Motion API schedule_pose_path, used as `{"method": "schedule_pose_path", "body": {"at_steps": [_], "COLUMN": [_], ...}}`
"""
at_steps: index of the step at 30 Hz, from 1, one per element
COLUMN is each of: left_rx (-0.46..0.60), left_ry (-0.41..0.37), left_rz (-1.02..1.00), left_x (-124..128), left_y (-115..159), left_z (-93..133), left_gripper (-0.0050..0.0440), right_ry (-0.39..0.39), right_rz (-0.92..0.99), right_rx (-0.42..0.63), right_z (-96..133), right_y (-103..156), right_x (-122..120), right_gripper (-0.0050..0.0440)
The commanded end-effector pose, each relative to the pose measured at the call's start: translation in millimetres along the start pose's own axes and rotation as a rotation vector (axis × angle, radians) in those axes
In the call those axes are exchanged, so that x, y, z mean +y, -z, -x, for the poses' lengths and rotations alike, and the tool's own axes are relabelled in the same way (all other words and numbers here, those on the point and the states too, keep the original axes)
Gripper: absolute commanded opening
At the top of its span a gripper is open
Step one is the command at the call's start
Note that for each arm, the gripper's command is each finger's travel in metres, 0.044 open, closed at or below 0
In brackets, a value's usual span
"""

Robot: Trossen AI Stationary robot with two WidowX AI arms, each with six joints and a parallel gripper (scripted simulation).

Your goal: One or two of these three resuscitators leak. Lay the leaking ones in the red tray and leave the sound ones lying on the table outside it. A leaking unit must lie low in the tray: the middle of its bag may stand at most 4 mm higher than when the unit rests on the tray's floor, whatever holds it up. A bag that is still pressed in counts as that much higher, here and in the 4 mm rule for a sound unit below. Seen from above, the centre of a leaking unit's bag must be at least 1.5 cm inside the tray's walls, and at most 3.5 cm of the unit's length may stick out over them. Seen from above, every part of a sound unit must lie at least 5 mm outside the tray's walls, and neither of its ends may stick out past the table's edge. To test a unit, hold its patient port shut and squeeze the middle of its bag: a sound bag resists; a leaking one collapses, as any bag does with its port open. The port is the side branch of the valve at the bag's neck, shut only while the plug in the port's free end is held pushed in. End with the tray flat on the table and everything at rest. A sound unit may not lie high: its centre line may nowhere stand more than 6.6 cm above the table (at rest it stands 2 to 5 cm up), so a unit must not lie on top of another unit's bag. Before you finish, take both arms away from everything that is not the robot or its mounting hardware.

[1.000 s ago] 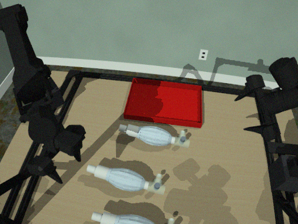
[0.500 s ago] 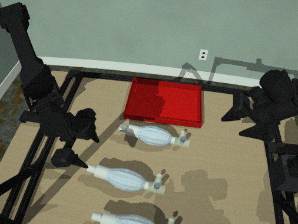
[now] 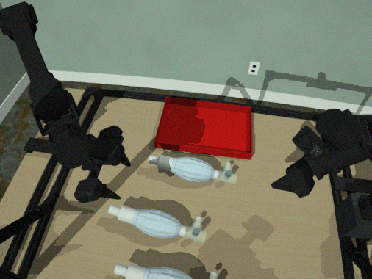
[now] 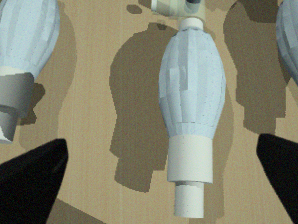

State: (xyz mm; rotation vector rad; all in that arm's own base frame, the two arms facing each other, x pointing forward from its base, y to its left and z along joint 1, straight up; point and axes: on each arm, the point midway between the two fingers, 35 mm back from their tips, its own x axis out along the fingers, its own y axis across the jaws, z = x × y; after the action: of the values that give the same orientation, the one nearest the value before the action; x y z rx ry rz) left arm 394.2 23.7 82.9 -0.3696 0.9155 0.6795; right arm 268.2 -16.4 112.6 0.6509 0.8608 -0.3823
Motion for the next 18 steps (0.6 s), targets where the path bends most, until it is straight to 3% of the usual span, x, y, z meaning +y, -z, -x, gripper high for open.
{"method": "schedule_pose_path", "body": {"at_steps": [1,5,11,12,18], "left_rx": [-0.001,-0.001,-0.001,-0.011,-0.072], "left_ry": [0.003,0.003,0.003,0.010,0.063], "left_rz": [0.001,0.001,0.001,0.002,0.014], "left_x": [-1,-1,-1,-12,-79], "left_y": [0,0,0,-9,-56], "left_z": [0,0,0,-4,-35], "left_gripper": [0.0440,0.0440,0.0440,0.0440,0.0440], "right_ry": [-0.006,-0.035,-0.035,-0.041,-0.041], "right_rz": [0.342,0.728,0.728,0.662,0.662], "right_rx": [0.037,0.054,0.054,0.044,0.044], "right_z": [-12,-20,-20,-17,-17], "right_y": [21,39,39,34,34], "right_x": [7,19,19,21,21], "right_gripper": [0.0440,0.0440,0.0440,0.0409,0.0409]}}
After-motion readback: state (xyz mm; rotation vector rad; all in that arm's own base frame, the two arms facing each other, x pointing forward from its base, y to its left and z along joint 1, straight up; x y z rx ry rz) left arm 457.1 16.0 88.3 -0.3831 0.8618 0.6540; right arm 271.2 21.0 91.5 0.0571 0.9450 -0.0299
